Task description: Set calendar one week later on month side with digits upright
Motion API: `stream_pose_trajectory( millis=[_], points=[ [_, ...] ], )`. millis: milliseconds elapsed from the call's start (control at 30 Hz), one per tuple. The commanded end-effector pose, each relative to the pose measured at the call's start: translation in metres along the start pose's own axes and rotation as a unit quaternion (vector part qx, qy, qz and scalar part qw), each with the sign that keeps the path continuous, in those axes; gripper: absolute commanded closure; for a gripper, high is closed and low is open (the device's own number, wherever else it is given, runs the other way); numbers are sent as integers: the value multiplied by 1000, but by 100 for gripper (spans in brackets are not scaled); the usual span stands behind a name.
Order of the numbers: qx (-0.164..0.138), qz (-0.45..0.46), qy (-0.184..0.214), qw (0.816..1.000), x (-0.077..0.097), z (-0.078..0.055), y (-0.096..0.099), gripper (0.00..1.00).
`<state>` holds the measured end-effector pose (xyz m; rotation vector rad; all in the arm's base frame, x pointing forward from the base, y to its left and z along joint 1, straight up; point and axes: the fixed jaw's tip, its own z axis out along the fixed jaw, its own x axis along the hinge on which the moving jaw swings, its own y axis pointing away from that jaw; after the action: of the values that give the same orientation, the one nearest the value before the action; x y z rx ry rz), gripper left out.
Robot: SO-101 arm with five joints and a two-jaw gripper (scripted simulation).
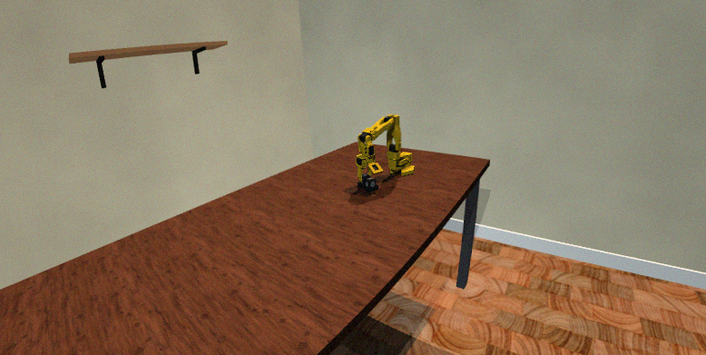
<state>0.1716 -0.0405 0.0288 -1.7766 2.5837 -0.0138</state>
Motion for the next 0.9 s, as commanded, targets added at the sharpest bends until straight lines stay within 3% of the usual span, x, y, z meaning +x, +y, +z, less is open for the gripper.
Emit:
stream_pose_trajectory(
  millis=[0, 333, 667, 867],
  points=[
    [13, -2, -2, 1000, -1, -1, -3, 100],
    [13, -2, -2, 1000, -1, 0, -4, 100],
    [13, -2, -2, 1000, -1, 0, -4, 83],
    [13, -2, -2, 1000, -1, 0, -4, 82]
  ],
)
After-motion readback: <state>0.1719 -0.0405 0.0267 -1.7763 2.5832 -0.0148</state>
